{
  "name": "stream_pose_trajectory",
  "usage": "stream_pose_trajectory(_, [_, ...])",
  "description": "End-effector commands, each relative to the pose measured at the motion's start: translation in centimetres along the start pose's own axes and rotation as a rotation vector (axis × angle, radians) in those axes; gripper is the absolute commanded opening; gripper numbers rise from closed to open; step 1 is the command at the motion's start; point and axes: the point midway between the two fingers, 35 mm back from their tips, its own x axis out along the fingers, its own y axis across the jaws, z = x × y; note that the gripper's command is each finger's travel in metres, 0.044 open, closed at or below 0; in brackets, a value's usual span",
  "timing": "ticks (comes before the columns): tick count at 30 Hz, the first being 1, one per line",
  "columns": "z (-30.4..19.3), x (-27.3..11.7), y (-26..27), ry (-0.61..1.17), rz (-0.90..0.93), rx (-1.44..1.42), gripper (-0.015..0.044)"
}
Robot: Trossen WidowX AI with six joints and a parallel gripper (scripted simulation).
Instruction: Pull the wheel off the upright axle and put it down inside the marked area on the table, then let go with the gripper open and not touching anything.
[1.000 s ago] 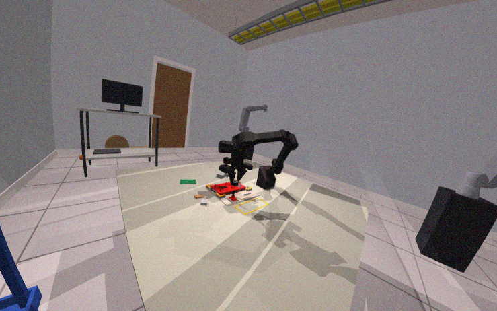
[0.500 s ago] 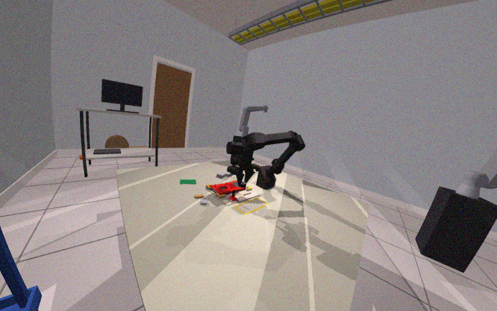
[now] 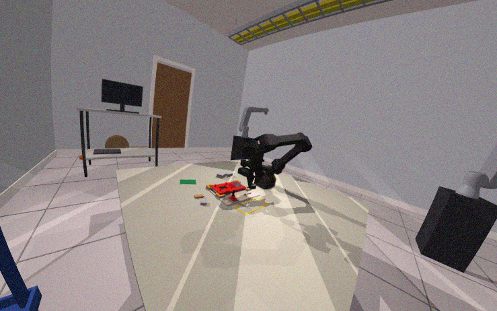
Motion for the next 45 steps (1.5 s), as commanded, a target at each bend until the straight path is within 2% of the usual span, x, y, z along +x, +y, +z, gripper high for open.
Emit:
stream_pose_trajectory(1, [-1.1, 0.2, -1.1, 0.007, -0.009, 0.006, 0.0000])
stream_pose_trajectory(17, [-1.3, 2.6, -1.2, 0.007, -0.009, 0.005, 0.0000])
stream_pose_trajectory(32, [-1.4, 10.2, -1.3, 0.011, -0.008, 0.005, 0.0000])
stream_pose_trajectory(39, [-1.5, 10.5, -1.3, 0.012, -0.008, 0.005, 0.0000])
stream_pose_trajectory(45, [-1.5, 10.2, -1.2, 0.011, -0.007, 0.003, 0.0157])
